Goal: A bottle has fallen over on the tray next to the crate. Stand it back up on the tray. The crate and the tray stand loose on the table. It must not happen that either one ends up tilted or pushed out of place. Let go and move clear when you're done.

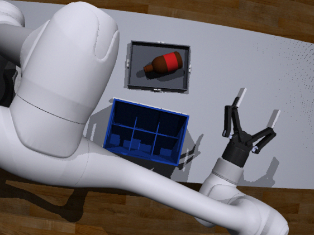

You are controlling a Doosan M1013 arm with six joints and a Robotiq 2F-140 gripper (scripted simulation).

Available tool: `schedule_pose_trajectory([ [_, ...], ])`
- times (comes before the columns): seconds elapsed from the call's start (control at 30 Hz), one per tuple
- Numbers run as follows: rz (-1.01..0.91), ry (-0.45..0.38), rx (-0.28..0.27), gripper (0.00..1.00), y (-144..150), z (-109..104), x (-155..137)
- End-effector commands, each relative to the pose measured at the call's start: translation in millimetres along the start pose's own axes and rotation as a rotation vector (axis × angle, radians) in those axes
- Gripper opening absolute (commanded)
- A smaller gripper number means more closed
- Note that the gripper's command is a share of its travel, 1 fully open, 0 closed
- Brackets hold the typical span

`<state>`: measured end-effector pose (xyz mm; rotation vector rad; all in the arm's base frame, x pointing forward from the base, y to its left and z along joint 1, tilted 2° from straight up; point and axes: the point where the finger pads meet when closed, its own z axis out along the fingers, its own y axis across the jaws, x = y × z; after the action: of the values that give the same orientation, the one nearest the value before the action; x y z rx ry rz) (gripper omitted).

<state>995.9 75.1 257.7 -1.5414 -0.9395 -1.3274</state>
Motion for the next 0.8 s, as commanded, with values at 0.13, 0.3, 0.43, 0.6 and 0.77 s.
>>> schedule_pose_trajectory([
  [0.13, 0.078, -0.223, -0.124, 1.0, -55.3, -3.8, -20.1],
  [0.3, 0.115, -0.325, -0.177, 1.0, -81.0, -5.8, -29.3],
  [0.43, 0.16, -0.45, -0.239, 1.0, -112.3, -7.6, -40.6],
  [0.6, 0.203, -0.572, -0.303, 1.0, -143.1, -10.0, -51.6],
  [0.77, 0.228, -0.644, -0.342, 1.0, -161.1, -11.5, -58.0],
])
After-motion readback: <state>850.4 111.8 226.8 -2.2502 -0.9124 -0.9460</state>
